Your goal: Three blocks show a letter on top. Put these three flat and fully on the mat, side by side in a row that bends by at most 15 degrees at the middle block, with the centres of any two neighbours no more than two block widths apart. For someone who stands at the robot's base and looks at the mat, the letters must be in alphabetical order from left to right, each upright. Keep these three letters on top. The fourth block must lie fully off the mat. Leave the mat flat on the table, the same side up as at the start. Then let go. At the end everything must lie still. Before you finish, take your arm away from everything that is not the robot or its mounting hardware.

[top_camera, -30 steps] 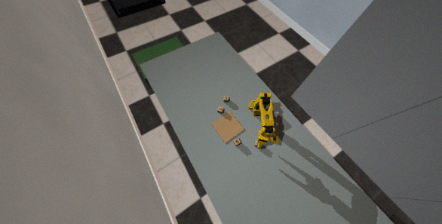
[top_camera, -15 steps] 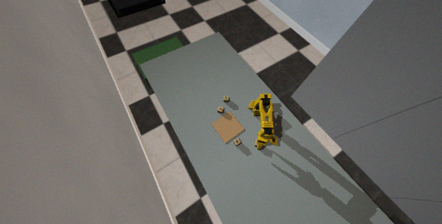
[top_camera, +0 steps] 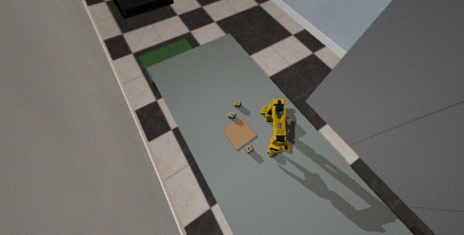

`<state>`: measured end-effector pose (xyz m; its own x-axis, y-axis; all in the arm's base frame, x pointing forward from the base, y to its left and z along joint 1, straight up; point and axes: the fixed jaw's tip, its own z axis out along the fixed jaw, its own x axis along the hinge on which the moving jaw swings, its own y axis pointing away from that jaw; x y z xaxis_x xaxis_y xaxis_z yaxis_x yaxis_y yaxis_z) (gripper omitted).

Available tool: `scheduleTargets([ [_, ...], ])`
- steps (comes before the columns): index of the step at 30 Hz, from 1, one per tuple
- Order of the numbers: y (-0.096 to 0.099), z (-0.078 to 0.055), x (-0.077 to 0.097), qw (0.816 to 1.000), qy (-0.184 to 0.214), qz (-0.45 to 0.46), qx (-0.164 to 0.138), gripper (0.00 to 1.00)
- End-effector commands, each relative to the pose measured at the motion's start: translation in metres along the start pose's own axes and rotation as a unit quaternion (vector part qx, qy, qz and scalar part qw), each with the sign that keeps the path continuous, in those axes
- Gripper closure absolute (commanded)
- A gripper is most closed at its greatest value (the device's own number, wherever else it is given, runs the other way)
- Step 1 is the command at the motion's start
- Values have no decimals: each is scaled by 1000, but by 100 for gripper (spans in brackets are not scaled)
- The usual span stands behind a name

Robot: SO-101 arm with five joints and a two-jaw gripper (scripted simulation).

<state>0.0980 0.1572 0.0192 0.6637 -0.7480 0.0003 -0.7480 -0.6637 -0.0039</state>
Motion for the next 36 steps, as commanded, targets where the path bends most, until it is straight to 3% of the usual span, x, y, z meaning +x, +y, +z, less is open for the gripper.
scheduleTargets([
  [1, -14, -13, -5, 999, -16, 1, 51, 65],
  [24, -16, -13, -5, 999, -16, 1, 51, 69],
  [36, -21, -13, -5, 999, -15, 1, 52, 78],
])
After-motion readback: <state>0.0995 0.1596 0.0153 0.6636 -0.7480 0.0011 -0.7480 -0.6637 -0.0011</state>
